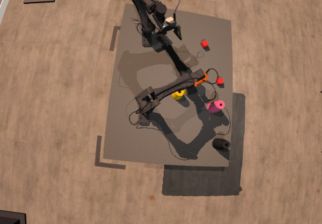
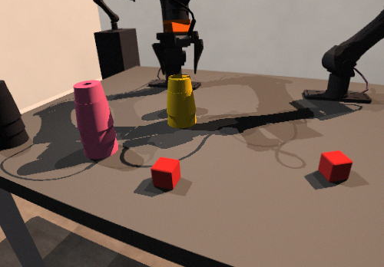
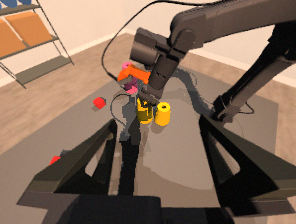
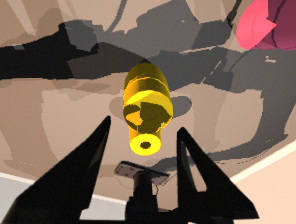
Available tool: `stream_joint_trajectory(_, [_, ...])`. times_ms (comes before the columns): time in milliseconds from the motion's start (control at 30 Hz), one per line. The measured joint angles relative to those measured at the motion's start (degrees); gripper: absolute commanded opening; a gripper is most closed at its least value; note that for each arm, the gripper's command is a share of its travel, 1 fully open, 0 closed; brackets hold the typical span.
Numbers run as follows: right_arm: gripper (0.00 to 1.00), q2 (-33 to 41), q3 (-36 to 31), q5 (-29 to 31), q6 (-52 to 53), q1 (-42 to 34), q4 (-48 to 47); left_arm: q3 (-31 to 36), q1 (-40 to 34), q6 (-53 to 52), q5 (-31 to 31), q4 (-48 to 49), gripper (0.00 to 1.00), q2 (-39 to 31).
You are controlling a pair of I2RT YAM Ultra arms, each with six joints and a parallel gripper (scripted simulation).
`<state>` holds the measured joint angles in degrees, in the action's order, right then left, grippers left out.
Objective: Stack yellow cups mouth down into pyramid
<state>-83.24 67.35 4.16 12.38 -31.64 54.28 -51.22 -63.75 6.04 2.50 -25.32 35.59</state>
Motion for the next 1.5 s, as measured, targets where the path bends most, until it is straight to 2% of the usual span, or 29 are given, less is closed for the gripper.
stream_joint_trajectory(967, [0.82, -2.75, -3.65, 0.00, -0.44, 0.00, -6.62, 0.00, 0.00, 0.00, 0.00, 0.00, 1.00, 0.00])
stream_joint_trajectory(1000, [0.78, -2.75, -3.65, 0.00, -0.44, 0.00, -6.62, 0.00, 0.00, 0.00, 0.00, 0.00, 1.00, 0.00])
stream_joint_trajectory(1067, [0.78, -2.75, -3.65, 0.00, -0.44, 0.00, -6.62, 0.00, 0.00, 0.00, 0.00, 0.00, 1.00, 0.00])
stream_joint_trajectory(1100, [0.74, -2.75, -3.65, 0.00, -0.44, 0.00, -6.62, 0.00, 0.00, 0.00, 0.00, 0.00, 1.00, 0.00])
stream_joint_trajectory(1233, [0.74, -2.75, -3.65, 0.00, -0.44, 0.00, -6.62, 0.00, 0.00, 0.00, 0.00, 0.00, 1.00, 0.00])
stream_joint_trajectory(1267, [0.69, -2.75, -3.65, 0.00, -0.44, 0.00, -6.62, 0.00, 0.00, 0.00, 0.00, 0.00, 1.00, 0.00])
stream_joint_trajectory(1333, [0.69, -2.75, -3.65, 0.00, -0.44, 0.00, -6.62, 0.00, 0.00, 0.00, 0.00, 0.00, 1.00, 0.00])
stream_joint_trajectory(1367, [0.65, -2.75, -3.65, 0.00, -0.44, 0.00, -6.62, 0.00, 0.00, 0.00, 0.00, 0.00, 1.00, 0.00])
stream_joint_trajectory(1500, [0.62, -2.75, -3.65, 0.02, -0.44, 0.00, -6.62, 0.00, 0.00, 0.00, 0.00, 0.00, 1.00, 0.00])
